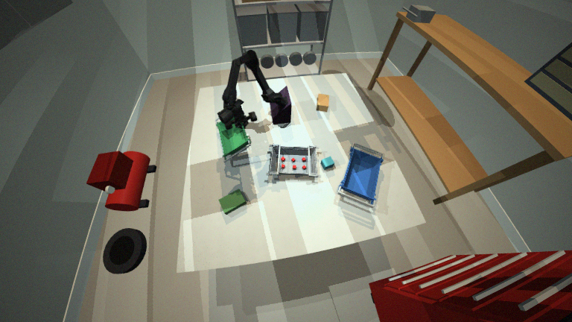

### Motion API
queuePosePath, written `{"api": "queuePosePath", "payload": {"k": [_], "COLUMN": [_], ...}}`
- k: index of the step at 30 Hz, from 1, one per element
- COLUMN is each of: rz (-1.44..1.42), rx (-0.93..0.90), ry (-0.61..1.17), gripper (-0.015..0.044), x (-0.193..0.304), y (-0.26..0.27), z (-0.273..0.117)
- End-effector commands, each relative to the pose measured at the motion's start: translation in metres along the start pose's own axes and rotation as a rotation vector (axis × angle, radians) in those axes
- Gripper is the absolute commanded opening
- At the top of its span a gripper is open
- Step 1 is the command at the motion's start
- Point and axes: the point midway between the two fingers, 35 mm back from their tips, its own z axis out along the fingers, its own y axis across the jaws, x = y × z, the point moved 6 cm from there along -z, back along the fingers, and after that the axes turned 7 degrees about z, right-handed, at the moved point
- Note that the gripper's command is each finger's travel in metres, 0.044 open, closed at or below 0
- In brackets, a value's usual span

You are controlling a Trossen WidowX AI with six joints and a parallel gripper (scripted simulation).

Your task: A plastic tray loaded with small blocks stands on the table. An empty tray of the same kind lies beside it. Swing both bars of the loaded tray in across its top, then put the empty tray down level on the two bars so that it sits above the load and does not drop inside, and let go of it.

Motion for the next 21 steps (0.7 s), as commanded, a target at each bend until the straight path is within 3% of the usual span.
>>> {"api": "queuePosePath", "payload": {"k": [1, 21], "rz": [0.018, 0.02], "rx": [-0.026, -0.016], "ry": [0.011, 0.012], "gripper": [0.0, 0.0], "x": [0.0, 0.008], "y": [0.005, 0.023], "z": [-0.007, -0.091]}}
